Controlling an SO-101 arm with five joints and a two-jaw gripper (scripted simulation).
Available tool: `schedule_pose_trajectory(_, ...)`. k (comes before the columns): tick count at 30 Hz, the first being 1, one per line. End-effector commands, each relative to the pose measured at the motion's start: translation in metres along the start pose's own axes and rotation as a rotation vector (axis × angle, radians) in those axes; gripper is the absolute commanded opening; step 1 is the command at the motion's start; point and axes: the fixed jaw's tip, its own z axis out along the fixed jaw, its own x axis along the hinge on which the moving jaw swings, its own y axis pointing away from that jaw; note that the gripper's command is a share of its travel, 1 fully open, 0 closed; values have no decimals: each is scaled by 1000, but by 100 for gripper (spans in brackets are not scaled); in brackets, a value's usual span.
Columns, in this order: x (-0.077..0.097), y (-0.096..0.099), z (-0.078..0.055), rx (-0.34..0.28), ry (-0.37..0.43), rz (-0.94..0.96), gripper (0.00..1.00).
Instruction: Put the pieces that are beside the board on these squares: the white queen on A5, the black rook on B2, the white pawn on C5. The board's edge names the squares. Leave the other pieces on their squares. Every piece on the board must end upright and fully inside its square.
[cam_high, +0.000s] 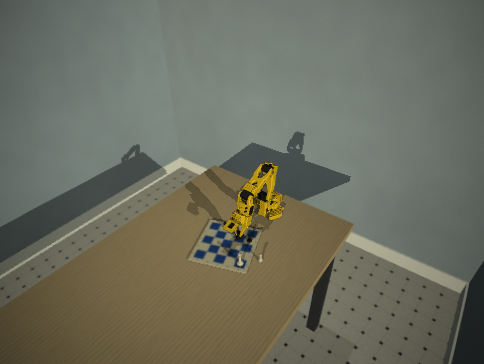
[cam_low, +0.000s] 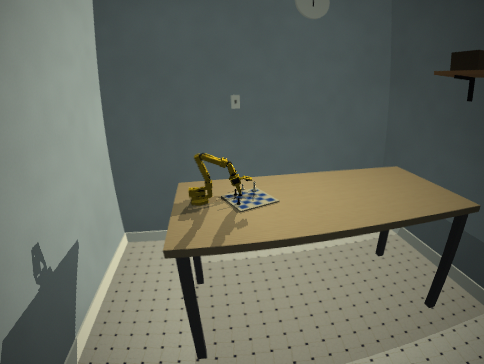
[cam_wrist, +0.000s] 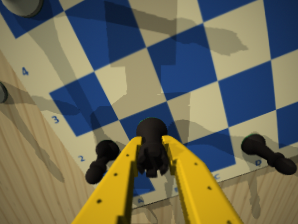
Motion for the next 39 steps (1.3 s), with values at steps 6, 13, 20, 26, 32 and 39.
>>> schedule_pose_trajectory(6,12,0,9,0,24,10,0)
schedule_pose_trajectory(13,12,0,9,0,24,10,0)
schedule_pose_trajectory(20,12,-1,8,0,24,12,0)
schedule_pose_trajectory(26,12,-1,8,1,24,12,0)
schedule_pose_trajectory(32,12,-1,7,1,24,14,0)
schedule_pose_trajectory(39,11,-1,7,1,24,15,0)
